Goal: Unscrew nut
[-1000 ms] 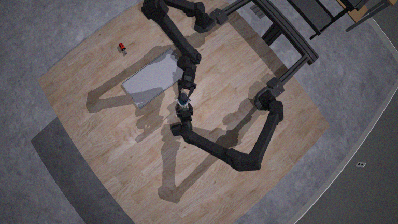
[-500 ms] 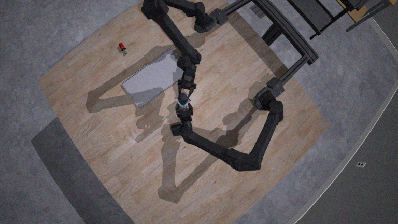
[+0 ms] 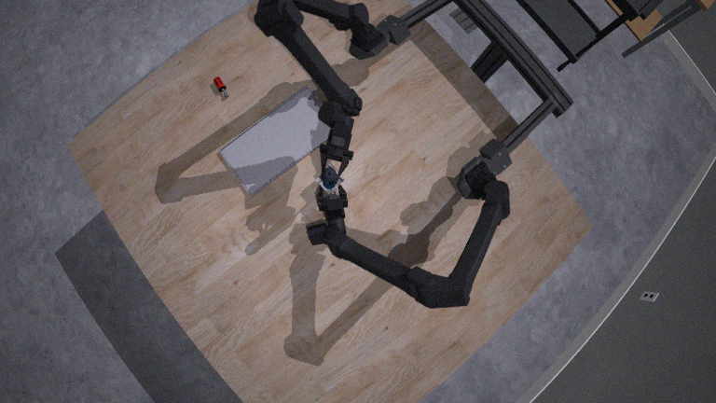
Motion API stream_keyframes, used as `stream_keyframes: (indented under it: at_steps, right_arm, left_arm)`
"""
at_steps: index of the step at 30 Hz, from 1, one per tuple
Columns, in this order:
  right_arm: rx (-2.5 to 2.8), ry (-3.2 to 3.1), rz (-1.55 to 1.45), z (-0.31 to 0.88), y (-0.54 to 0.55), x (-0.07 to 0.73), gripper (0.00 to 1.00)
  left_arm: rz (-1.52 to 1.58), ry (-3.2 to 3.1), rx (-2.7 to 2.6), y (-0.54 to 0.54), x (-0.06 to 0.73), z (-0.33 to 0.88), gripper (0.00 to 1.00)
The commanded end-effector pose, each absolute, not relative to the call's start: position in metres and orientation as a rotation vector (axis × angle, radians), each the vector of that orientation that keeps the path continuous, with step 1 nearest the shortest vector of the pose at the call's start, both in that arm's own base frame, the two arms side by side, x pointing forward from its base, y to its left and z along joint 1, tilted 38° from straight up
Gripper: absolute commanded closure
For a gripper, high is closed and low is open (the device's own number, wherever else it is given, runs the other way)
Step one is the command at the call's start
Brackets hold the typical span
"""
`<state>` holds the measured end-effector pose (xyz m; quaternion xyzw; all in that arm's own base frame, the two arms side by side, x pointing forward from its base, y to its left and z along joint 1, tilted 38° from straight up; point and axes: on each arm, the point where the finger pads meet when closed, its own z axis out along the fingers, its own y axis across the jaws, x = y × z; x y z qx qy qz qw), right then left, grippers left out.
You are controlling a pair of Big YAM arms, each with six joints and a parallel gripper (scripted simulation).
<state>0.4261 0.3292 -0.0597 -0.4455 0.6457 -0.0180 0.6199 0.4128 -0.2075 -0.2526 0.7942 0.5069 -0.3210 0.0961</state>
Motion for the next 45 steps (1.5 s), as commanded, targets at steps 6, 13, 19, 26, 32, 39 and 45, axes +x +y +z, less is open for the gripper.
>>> stream_keyframes:
  at_steps: [6,13,19,26,32,39,45]
  right_arm:
    - [-0.989,1.423,-0.046,-0.05,0.333,0.443,0.58]
    - [-0.986,1.383,-0.024,-0.033,0.347,0.439,0.58]
    - [-0.988,1.422,-0.047,-0.054,0.329,0.444,0.58]
    - [-0.989,1.416,-0.043,-0.054,0.33,0.443,0.58]
    - [-0.982,1.397,-0.036,-0.044,0.335,0.444,0.58]
    - [-0.978,1.391,-0.036,-0.04,0.336,0.445,0.58]
    - [-0.978,1.391,-0.036,-0.04,0.336,0.445,0.58]
  left_arm:
    - [-0.95,1.461,2.385,-0.223,0.408,-0.251,0.41]
    - [-0.95,1.461,2.385,-0.223,0.408,-0.251,0.41]
    - [-0.95,1.461,2.385,-0.223,0.408,-0.251,0.41]
    - [-0.95,1.461,2.385,-0.223,0.408,-0.251,0.41]
    - [-0.95,1.461,2.385,-0.223,0.408,-0.251,0.41]
    - [-0.95,1.461,2.385,-0.223,0.408,-0.251,0.41]
    - [-0.95,1.461,2.385,-0.223,0.408,-0.251,0.41]
